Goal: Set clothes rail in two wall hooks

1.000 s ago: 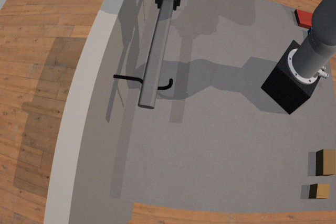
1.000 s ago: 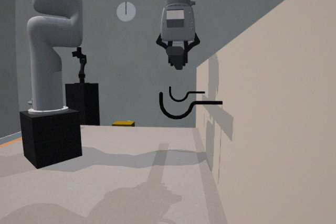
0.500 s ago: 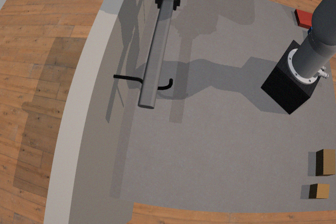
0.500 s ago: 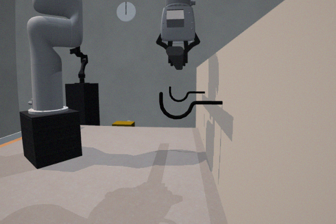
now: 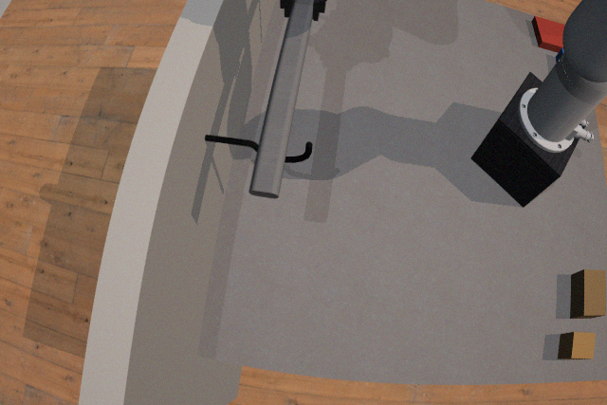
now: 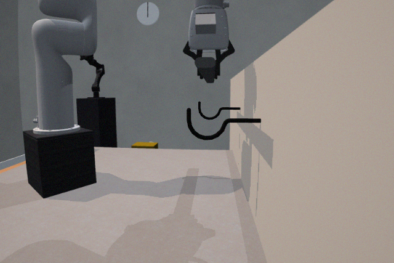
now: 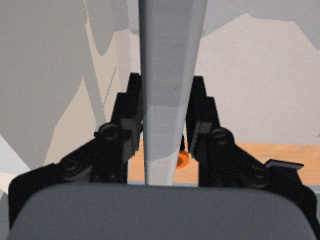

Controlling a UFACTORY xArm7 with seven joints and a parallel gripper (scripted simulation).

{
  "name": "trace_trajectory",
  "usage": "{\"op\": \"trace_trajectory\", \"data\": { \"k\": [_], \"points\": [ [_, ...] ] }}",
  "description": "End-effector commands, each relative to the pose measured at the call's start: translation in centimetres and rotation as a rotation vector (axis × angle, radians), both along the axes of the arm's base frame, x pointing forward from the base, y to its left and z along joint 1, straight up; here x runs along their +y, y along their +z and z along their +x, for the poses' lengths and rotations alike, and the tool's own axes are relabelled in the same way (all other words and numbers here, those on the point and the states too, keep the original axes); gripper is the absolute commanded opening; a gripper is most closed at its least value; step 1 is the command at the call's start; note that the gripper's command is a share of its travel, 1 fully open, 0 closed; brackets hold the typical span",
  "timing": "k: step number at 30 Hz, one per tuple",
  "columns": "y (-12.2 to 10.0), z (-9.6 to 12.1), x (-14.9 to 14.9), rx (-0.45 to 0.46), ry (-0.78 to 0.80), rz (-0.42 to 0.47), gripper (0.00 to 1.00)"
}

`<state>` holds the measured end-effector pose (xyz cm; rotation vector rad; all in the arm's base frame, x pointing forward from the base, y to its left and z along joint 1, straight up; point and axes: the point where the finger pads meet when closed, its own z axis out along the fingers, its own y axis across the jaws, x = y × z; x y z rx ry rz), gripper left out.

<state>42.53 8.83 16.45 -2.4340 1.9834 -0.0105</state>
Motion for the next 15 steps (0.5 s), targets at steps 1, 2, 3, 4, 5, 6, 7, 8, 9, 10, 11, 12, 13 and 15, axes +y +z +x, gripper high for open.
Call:
{"op": "trace_trajectory", "data": {
  "k": [1, 2, 3, 4, 5, 6, 7, 8, 9, 10, 11, 12, 13, 15],
  "points": [
    [-0.6, 0.1, 0.0, -0.004, 0.000, 0.000, 0.00],
    [-0.8, 0.1, 0.0, -0.004, 0.000, 0.000, 0.00],
    [-1.0, 0.1, 0.0, -0.004, 0.000, 0.000, 0.00],
    [-1.1, 0.1, 0.0, -0.004, 0.000, 0.000, 0.00],
    [-1.3, 0.1, 0.0, -0.004, 0.000, 0.000, 0.00],
    [-1.5, 0.1, 0.0, -0.004, 0.000, 0.000, 0.00],
    [-1.6, 0.1, 0.0, -0.004, 0.000, 0.000, 0.00],
    [-1.8, 0.1, 0.0, -0.004, 0.000, 0.000, 0.00],
    [-2.0, 0.2, 0.0, -0.004, 0.000, 0.000, 0.00],
    [-2.1, 0.2, 0.0, -0.004, 0.000, 0.000, 0.00],
    [-2.3, 0.2, 0.0, -0.004, 0.000, 0.000, 0.00],
    [-2.3, 0.2, 0.0, -0.004, 0.000, 0.000, 0.00],
    [-2.3, 0.2, 0.0, -0.004, 0.000, 0.000, 0.00],
    [-2.6, 0.2, 0.0, -0.004, 0.000, 0.000, 0.00]
  ]
}}
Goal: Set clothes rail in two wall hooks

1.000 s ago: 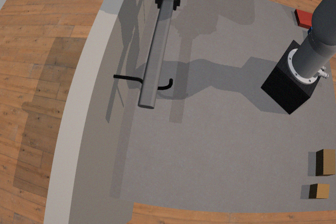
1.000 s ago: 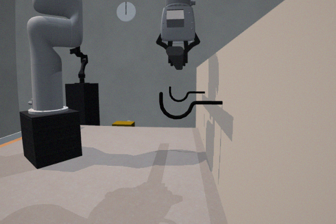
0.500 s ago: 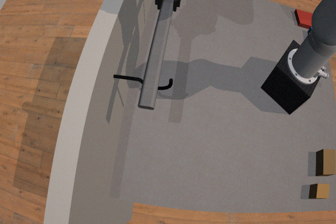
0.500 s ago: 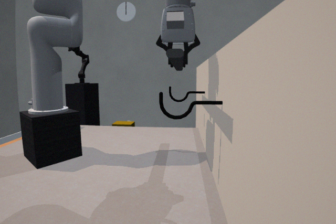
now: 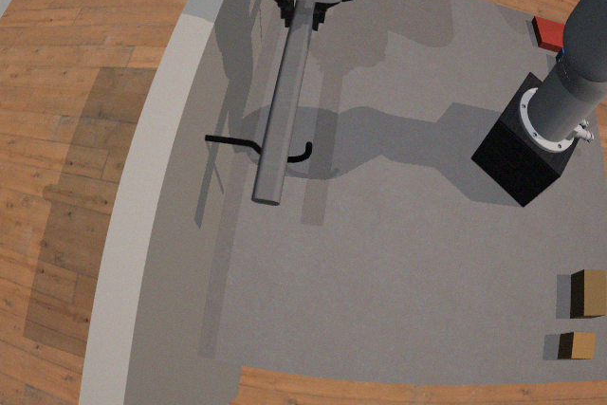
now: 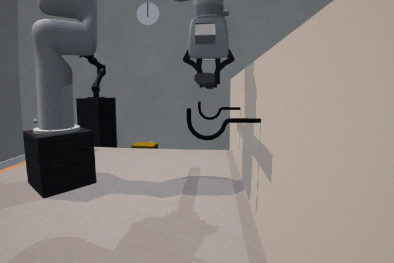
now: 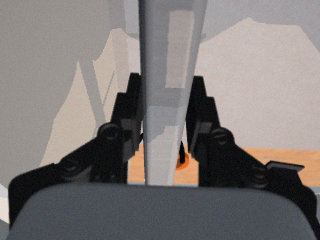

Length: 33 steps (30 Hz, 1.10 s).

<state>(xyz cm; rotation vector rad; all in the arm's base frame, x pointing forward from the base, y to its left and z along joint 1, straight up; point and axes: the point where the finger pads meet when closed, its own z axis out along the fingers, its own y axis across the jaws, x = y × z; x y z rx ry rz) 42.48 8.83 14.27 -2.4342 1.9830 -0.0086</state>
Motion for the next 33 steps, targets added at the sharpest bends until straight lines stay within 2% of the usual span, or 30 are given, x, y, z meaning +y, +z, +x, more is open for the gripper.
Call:
{"op": "trace_trajectory", "data": {
  "k": [1, 33],
  "points": [
    [-0.6, 0.2, 0.0, -0.005, 0.000, -0.001, 0.00],
    [-5.3, 0.2, 0.0, -0.005, 0.000, -0.001, 0.00]
  ]
}}
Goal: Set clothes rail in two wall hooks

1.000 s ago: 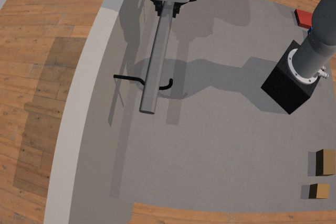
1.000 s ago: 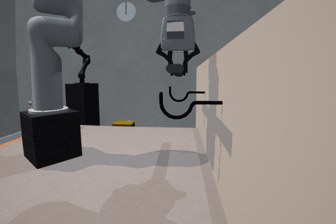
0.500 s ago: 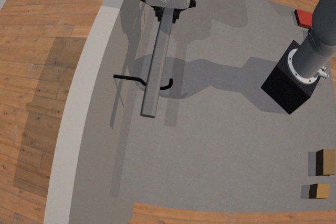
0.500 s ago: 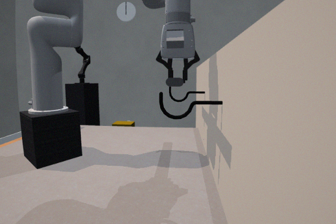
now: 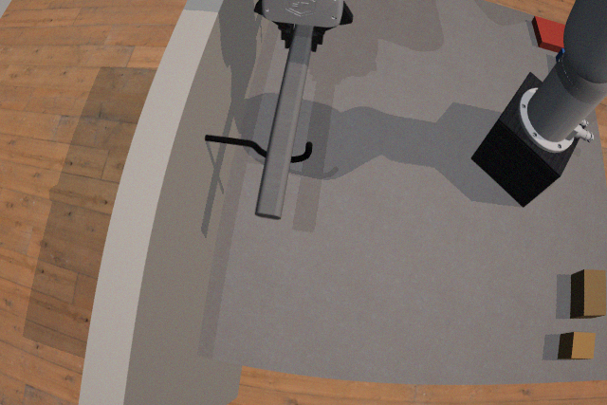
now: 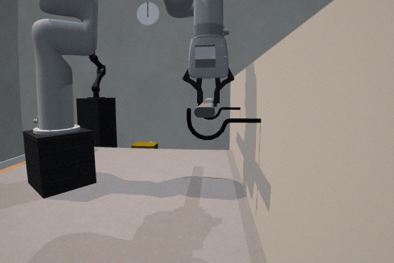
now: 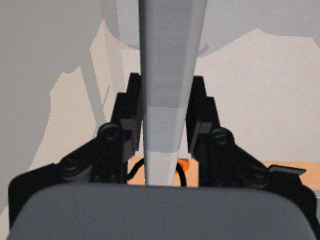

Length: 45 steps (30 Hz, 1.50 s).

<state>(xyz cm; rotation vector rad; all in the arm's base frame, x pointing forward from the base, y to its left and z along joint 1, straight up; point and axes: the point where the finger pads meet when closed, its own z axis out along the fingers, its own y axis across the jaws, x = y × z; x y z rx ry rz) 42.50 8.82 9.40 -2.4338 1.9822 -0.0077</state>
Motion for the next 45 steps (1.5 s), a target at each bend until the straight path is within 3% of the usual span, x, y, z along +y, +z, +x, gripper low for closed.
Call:
{"op": "trace_trajectory", "data": {
  "k": [1, 10, 45],
  "points": [
    [-0.6, 0.2, 0.0, -0.005, 0.000, -0.002, 0.00],
    [-2.1, 0.2, 0.0, -0.005, 0.000, -0.002, 0.00],
    [-2.9, 0.2, 0.0, -0.005, 0.000, -0.002, 0.00]
  ]
}}
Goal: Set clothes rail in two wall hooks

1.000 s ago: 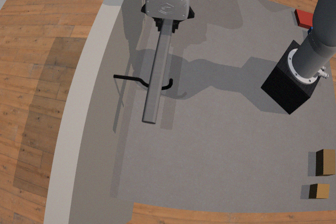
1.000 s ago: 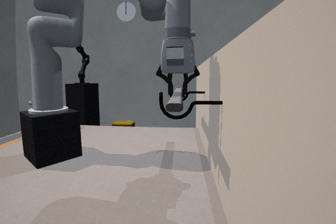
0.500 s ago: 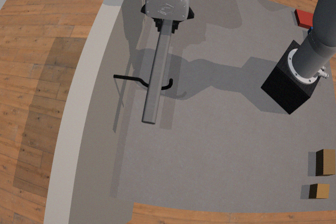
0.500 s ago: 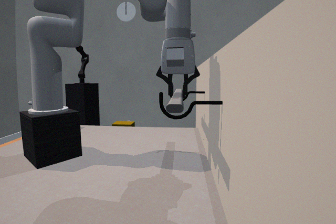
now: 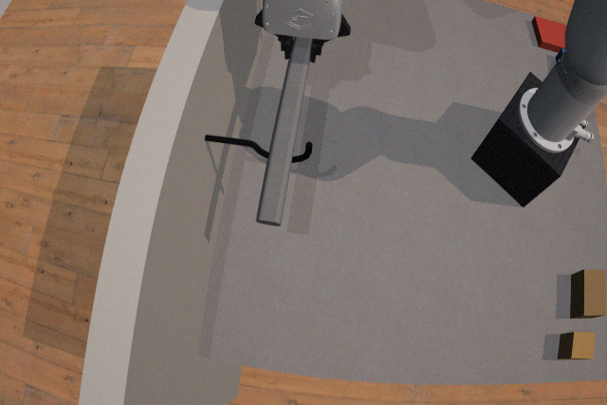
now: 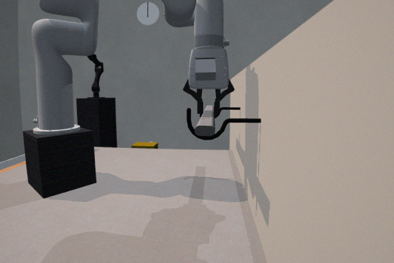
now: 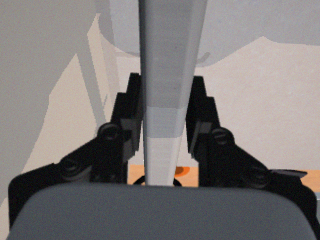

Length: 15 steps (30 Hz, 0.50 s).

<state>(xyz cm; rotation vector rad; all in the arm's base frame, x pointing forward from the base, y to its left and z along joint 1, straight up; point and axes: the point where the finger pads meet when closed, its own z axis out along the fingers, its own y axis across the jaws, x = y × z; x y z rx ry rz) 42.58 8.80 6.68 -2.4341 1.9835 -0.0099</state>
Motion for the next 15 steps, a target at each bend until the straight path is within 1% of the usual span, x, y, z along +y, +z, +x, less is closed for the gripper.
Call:
{"op": "trace_trajectory", "data": {
  "k": [1, 15],
  "points": [
    [-0.25, 0.17, 0.03, -0.004, 0.000, 0.000, 0.00],
    [-0.68, 0.17, 0.03, -0.004, 0.000, 0.000, 0.00]
  ]
}}
